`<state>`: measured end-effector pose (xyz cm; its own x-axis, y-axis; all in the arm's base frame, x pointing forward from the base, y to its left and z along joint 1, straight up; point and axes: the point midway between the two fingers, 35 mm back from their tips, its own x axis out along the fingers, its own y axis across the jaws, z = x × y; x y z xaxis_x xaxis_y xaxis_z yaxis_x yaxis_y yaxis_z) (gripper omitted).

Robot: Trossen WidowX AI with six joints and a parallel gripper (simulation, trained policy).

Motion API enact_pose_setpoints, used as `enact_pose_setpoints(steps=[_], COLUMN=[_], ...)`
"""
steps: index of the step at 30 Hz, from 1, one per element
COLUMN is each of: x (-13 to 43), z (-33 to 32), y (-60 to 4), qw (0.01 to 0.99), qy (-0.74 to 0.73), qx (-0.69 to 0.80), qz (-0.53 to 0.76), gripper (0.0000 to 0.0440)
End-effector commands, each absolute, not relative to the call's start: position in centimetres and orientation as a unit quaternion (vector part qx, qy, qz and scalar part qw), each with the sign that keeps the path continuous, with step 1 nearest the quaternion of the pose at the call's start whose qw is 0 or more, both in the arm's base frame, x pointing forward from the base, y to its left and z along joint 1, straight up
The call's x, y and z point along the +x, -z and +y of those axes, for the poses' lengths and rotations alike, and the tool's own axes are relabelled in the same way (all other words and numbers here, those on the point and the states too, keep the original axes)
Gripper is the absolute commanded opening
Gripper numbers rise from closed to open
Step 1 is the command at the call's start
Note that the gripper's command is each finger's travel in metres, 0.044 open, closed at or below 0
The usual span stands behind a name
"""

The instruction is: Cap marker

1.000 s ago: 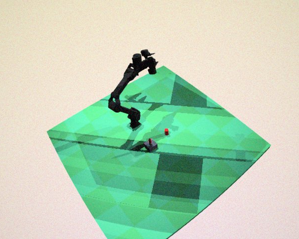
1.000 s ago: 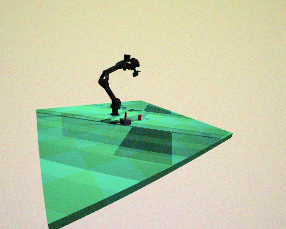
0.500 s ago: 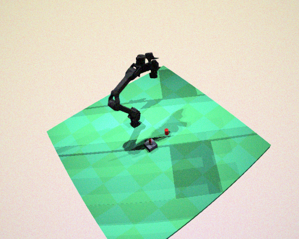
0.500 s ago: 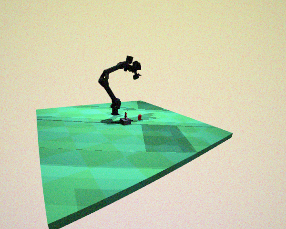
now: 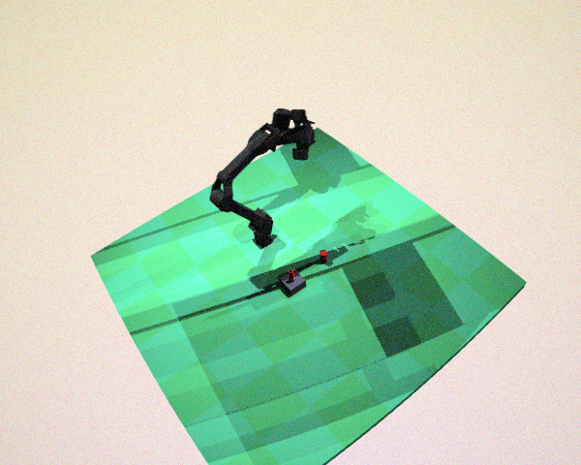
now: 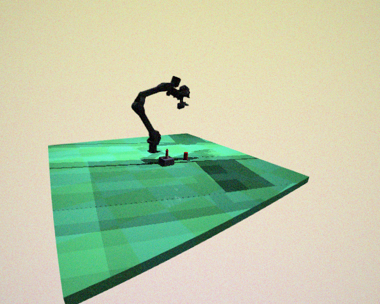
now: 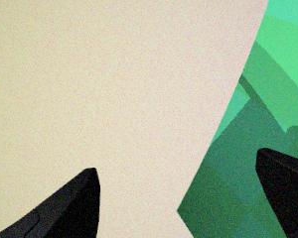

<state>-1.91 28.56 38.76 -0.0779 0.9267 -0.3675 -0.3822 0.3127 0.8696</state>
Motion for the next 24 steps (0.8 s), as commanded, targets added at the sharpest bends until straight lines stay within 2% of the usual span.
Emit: enact_pose_setpoints(steps=[1,24], x=[-1.5,2.1], z=[28.8,29.2], y=[-37.8,-32.8], qw=[0.632,0.672], qy=[-0.505,-0.397], qx=[0.256,0.221], qz=[0.529,0.584], gripper=[0.0322,0.0324])
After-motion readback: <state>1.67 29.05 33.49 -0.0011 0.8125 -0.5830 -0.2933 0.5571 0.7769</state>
